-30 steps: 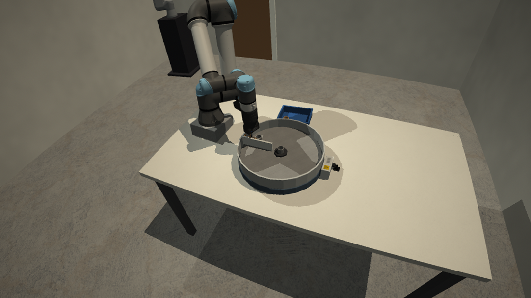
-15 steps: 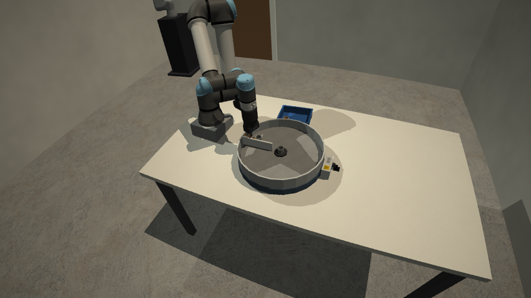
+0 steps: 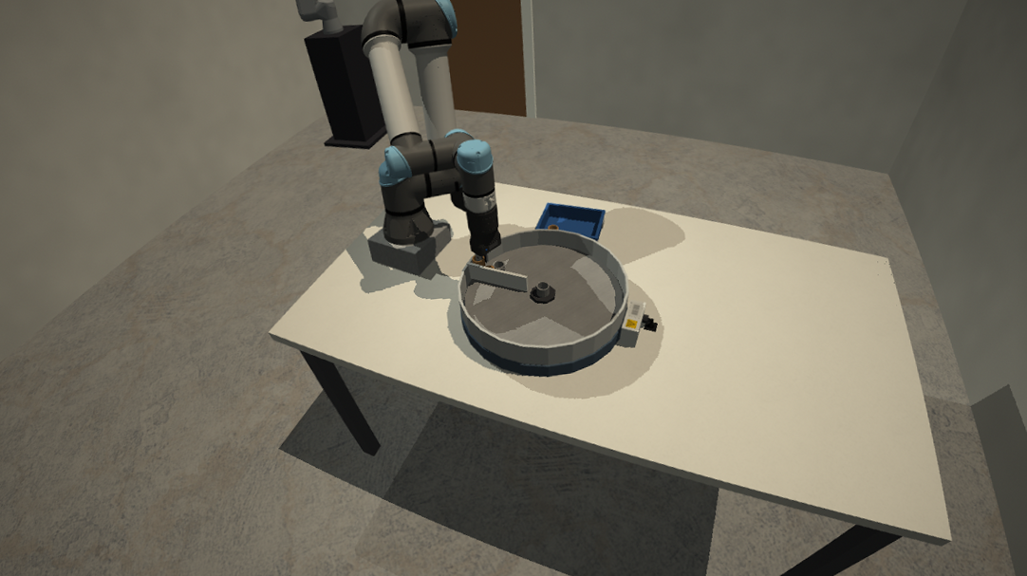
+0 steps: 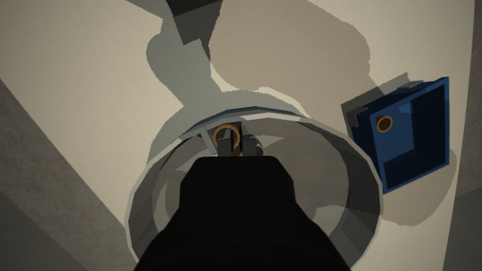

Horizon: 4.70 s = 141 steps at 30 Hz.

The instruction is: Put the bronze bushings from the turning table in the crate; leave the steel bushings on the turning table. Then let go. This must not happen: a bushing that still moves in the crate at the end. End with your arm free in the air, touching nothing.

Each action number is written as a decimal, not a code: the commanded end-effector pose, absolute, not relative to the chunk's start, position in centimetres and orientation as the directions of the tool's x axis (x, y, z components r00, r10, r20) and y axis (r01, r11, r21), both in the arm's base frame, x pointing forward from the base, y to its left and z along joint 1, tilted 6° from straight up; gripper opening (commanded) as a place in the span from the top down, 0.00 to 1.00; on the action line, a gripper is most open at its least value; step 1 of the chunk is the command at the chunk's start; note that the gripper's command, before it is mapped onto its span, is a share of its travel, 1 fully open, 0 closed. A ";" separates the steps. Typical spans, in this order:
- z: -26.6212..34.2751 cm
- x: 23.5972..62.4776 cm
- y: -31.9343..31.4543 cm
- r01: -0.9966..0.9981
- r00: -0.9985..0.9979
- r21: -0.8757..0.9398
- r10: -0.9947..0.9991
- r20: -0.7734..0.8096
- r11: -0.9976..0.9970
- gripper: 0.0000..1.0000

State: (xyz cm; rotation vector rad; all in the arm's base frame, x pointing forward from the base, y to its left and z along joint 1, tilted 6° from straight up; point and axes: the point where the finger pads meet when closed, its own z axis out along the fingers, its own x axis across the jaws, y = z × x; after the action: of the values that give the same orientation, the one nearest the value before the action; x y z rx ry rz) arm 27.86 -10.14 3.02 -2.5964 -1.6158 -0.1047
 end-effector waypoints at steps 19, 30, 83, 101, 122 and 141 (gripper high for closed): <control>4.4 27.9 -10.3 0.897 0.441 -0.032 0.892 0.101 -0.440 1.00; 4.5 27.9 -10.3 0.897 0.441 -0.032 0.892 0.101 -0.440 1.00; 10.8 31.6 -6.4 0.897 0.441 -0.031 0.892 0.101 -0.440 1.00; 11.4 36.0 -1.0 0.898 0.439 -0.031 0.893 0.101 -0.438 1.00; 12.4 42.8 7.2 0.898 0.439 -0.031 0.893 0.102 -0.438 1.00; 13.0 46.5 11.8 0.899 0.438 -0.032 0.893 0.102 -0.437 1.00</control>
State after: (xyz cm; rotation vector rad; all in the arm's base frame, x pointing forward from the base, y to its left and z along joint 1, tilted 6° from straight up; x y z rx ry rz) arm 45.11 10.42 12.82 -2.5927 -1.6188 -0.1114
